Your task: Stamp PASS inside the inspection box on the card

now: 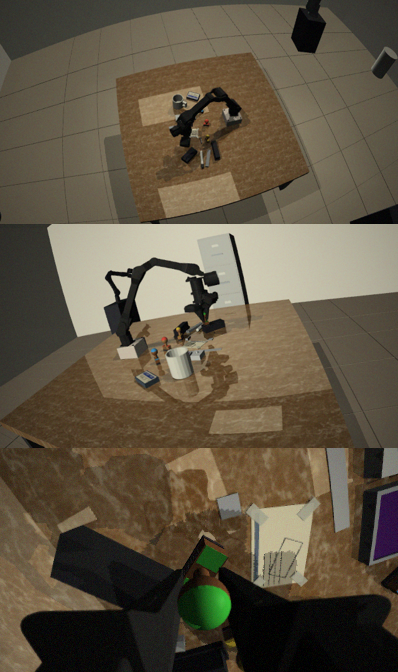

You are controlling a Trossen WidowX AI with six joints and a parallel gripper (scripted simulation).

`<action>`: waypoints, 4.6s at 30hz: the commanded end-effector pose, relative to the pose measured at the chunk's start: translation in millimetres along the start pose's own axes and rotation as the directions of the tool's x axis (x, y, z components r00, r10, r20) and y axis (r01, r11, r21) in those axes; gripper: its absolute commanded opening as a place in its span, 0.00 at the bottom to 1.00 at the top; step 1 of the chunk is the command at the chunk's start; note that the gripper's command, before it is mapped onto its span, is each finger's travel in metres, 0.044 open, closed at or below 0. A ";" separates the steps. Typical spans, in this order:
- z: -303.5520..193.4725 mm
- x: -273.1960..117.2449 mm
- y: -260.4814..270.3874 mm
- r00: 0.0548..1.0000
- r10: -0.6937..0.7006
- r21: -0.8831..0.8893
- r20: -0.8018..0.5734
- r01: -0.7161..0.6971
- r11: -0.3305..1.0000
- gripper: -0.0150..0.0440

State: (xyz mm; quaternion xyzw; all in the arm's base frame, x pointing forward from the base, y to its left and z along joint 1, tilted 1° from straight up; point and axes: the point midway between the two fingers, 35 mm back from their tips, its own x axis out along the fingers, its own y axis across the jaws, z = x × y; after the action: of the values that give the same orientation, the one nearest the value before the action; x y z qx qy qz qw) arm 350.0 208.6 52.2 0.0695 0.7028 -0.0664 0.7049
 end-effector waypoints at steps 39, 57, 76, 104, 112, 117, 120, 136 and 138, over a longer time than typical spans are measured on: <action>30.3 -16.2 -118.6 1.000 -0.005 0.000 0.004 0.005 1.000 0.25; 18.1 -14.5 -229.2 1.000 -0.014 0.000 0.003 0.014 1.000 0.25; 18.5 -4.8 -230.2 1.000 -0.013 0.002 0.003 0.013 1.000 0.25; 19.0 13.7 -230.5 1.000 -0.013 0.003 0.003 0.013 1.000 0.25; 18.9 19.0 -230.6 1.000 -0.012 0.004 0.003 0.012 1.000 0.25; 18.8 22.4 -230.7 1.000 -0.012 0.004 0.003 0.012 1.000 0.25; 18.7 24.4 -230.7 1.000 -0.012 0.004 0.003 0.012 1.000 0.25; 18.0 35.1 -231.0 1.000 -0.012 0.005 0.003 0.012 1.000 0.25; 17.9 36.4 -231.0 1.000 -0.012 0.005 0.003 0.012 1.000 0.25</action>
State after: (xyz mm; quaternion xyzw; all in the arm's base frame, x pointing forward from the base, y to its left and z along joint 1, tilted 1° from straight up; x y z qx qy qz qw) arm 324.0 -21.5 17.3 0.0681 0.7017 -0.0738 0.7054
